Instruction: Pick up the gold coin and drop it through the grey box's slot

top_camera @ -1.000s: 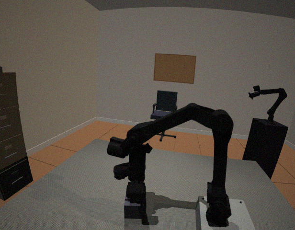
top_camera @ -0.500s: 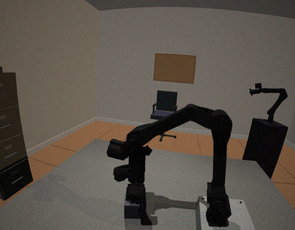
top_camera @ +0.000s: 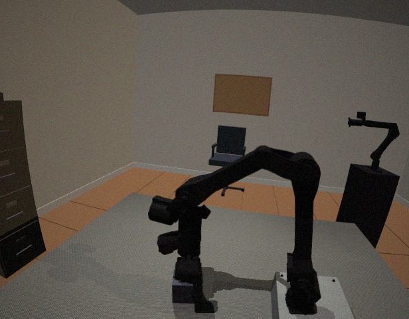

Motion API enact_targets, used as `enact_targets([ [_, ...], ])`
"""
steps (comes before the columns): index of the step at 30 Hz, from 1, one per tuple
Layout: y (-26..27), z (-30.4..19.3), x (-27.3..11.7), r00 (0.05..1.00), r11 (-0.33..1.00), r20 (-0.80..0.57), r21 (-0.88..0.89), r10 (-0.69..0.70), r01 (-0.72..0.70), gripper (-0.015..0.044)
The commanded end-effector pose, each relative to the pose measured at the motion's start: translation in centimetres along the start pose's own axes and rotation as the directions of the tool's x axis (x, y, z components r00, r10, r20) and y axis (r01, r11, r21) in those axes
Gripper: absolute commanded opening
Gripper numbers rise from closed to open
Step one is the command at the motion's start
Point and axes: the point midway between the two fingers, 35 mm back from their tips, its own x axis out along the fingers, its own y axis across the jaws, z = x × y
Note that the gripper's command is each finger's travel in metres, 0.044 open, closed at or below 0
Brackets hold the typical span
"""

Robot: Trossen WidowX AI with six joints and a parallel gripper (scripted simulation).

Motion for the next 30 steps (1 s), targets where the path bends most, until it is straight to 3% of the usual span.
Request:
enact_targets([
  [1, 0.0, 0.0, 0.0, 1.0, 1.0, 0.0, 0.0, 0.0, 0.0, 0.0026],
  [6, 0.0, 0.0, 0.0, 1.0, 1.0, 0.0, 0.0, 0.0, 0.0, 0.0157],
  [15, 0.0, 0.0, 0.0, 1.0, 1.0, 0.0, 0.0, 0.0, 0.0, 0.0161],
  [25, 0.0, 0.0, -2.7, 1.0, 1.0, -0.002, 0.0, 0.001, -0.001, 0.0423],
  [30, 0.2, -0.4, -6.1, 1.0, 1.0, -0.008, 0.001, 0.004, -0.004, 0.044],
])
